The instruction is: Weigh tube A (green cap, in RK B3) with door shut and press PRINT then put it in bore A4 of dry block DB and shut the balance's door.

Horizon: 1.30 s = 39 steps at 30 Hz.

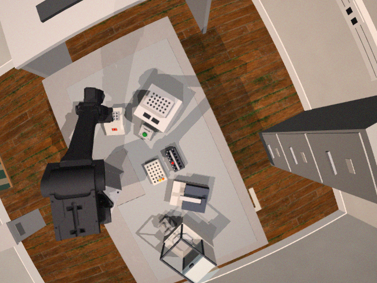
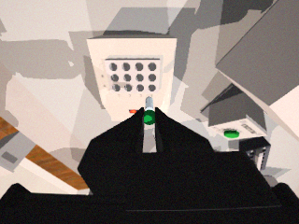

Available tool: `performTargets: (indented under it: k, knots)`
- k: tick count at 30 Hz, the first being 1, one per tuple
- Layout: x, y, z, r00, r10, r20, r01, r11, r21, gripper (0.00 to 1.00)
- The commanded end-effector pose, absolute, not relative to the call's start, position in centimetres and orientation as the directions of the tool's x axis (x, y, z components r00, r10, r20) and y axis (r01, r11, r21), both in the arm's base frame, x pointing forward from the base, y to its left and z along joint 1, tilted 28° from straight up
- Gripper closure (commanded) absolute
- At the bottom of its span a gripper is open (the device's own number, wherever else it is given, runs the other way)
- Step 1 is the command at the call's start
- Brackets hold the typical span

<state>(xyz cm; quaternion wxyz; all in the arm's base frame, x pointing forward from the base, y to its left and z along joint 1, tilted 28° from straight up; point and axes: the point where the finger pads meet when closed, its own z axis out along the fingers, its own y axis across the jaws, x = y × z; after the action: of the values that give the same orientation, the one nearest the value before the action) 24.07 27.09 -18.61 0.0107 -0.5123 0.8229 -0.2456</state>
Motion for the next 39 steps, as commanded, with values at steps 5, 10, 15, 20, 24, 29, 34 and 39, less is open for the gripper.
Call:
performTargets:
  k: [5, 10, 15, 20, 24, 29, 34, 39]
  knots:
    - [25.12, 27.44, -17.45, -0.48, -0.851, 0.214, -0.832, 0.364, -0.419, 0.91]
    - [25.13, 27.45, -17.45, -0.48, -0.851, 0.214, -0.832, 0.364, -0.419, 0.91]
    - [25.13, 27.45, -17.45, -0.48, -0.851, 0.214, -0.832, 0.364, -0.419, 0.91]
    - [25.13, 27.45, -17.45, -0.48, -0.851, 0.214, -0.832, 0.364, -0.419, 0.91]
    - [25.13, 27.45, -17.45, -0.48, -0.851, 0.214, -0.832, 0.364, -0.419, 0.91]
    - [25.13, 27.45, -17.45, -0.48, -0.851, 0.214, -0.832, 0.364, -0.419, 0.91]
    - [25.13, 27.45, -17.45, -0.48, -0.851, 0.214, -0.832, 0.364, -0.419, 0.91]
    - [25.13, 27.45, -17.45, -0.48, -0.851, 0.214, -0.832, 0.364, -0.419, 0.91]
